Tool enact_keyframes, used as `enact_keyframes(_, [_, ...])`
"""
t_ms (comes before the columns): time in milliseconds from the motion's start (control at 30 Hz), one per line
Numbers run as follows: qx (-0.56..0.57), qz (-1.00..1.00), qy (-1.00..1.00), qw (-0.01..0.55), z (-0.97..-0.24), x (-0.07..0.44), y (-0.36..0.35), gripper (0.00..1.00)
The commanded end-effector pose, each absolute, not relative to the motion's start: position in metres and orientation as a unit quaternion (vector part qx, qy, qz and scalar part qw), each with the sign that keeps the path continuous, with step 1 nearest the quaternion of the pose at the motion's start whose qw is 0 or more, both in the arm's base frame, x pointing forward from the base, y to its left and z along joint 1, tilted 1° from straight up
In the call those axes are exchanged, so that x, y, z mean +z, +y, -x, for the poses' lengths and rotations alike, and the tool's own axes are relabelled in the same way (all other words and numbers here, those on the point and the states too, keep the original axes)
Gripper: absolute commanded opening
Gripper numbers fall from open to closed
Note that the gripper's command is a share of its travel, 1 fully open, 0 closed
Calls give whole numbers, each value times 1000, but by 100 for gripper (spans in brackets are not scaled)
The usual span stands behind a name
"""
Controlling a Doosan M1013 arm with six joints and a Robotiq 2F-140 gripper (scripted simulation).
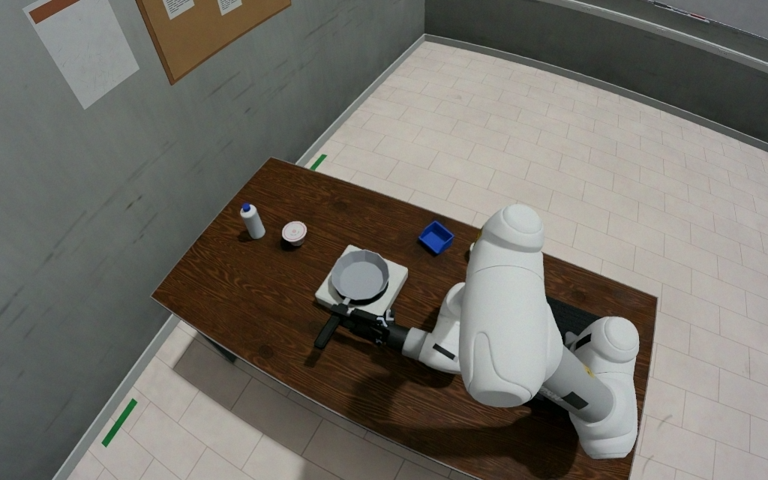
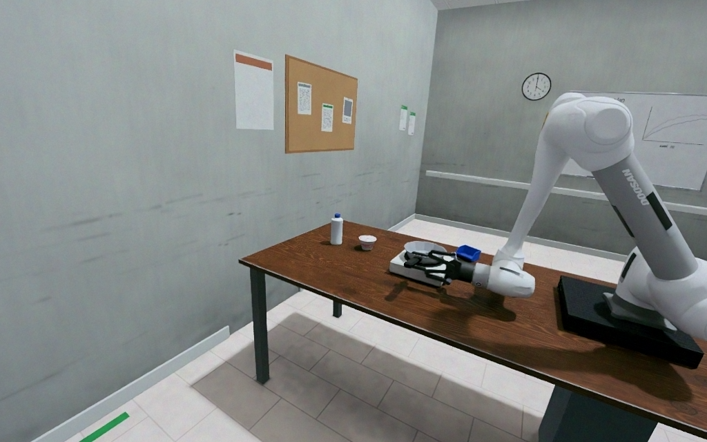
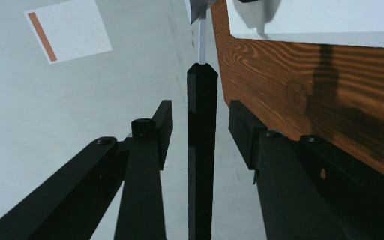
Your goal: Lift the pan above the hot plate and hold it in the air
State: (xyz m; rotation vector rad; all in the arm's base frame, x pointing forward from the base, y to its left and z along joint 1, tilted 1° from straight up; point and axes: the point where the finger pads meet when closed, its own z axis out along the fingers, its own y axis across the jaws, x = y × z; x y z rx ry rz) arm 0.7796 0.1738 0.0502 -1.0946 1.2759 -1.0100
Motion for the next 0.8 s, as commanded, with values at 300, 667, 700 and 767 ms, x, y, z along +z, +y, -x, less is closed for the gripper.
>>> enact_keyframes(300, [-428,463,540,557,-788,51,174,41])
enact_keyframes(667, [-428,463,540,557,-790,51,174,41])
enact_keyframes(700, [-428,463,540,557,-790,51,174,41])
enact_keyframes(767, [-428,463,540,557,-791,51,174,41])
